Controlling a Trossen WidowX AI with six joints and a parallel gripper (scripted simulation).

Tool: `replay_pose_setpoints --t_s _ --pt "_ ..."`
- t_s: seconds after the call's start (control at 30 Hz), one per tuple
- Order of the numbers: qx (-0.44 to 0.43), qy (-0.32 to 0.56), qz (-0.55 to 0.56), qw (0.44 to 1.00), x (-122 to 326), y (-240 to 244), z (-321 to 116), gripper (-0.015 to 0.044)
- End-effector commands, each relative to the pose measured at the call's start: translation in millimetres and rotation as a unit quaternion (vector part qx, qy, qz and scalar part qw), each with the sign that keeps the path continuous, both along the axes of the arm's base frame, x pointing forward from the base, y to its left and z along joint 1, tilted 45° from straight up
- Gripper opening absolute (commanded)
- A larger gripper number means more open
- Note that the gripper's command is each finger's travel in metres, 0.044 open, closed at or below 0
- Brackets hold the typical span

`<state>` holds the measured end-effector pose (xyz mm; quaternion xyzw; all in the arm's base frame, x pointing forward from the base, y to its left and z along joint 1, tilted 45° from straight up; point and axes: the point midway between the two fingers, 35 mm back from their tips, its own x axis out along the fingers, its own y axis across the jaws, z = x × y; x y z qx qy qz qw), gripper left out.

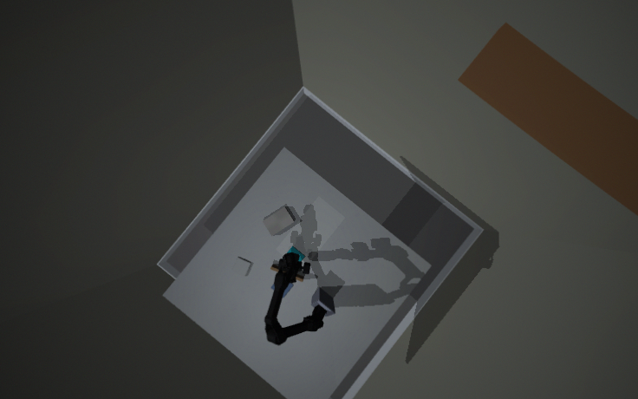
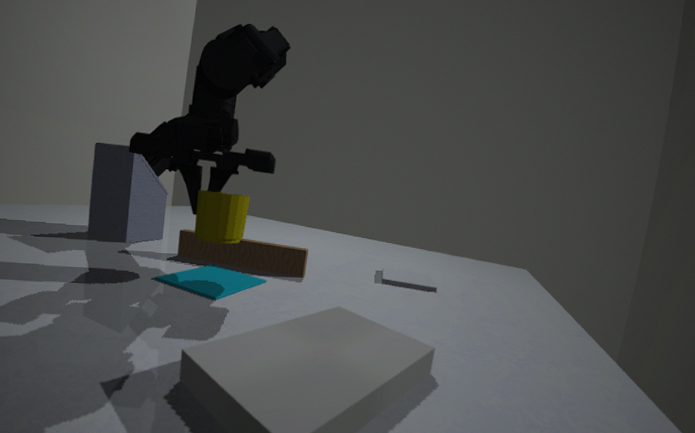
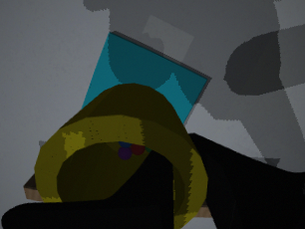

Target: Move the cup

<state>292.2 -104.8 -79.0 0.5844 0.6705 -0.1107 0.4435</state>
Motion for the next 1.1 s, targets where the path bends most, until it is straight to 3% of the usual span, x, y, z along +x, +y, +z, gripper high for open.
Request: replay_pose_setpoints --t_s 0.0,1.07 --pt "0.005 0.005 -0.002 1.000 -1.1 7.1 -6.9 0.0000" --pt "0.003 0.001 0.001 1.000 2.6 35.6 -38.1 0.0000"
